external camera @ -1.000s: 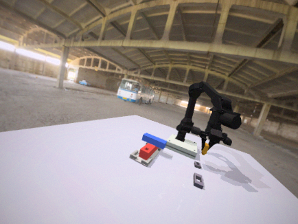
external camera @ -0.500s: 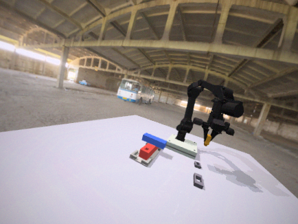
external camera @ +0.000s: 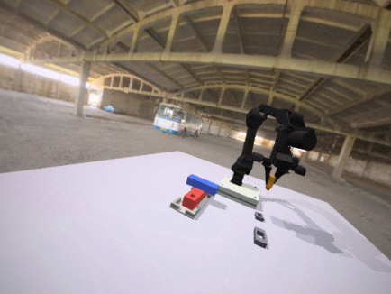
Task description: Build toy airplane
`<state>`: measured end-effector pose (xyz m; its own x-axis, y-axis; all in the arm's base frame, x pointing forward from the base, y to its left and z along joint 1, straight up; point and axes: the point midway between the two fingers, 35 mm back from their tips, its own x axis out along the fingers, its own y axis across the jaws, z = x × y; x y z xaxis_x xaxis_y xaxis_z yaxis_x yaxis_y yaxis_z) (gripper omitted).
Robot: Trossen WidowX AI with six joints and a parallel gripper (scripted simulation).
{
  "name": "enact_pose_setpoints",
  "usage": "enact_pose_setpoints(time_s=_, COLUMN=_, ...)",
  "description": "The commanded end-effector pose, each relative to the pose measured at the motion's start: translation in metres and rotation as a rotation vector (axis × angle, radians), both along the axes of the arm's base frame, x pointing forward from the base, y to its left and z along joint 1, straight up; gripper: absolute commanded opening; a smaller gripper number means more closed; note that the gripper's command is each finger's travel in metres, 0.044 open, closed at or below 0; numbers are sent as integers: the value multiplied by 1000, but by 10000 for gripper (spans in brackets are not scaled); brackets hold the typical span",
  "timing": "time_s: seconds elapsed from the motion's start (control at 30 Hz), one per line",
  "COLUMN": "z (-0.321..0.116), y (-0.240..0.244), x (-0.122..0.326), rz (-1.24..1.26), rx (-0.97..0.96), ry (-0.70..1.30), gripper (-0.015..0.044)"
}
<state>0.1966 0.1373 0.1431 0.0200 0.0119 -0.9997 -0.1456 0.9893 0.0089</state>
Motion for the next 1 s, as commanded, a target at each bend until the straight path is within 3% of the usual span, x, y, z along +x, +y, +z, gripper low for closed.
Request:
enact_pose_setpoints(time_s=0.0, z=-1, y=-4, x=9, rz=0, rx=6, ry=2, gripper=0)
enact_pose_setpoints(time_s=0.97, z=-11, y=-50, x=64, rz=-28, rx=10, ry=-3, gripper=0)
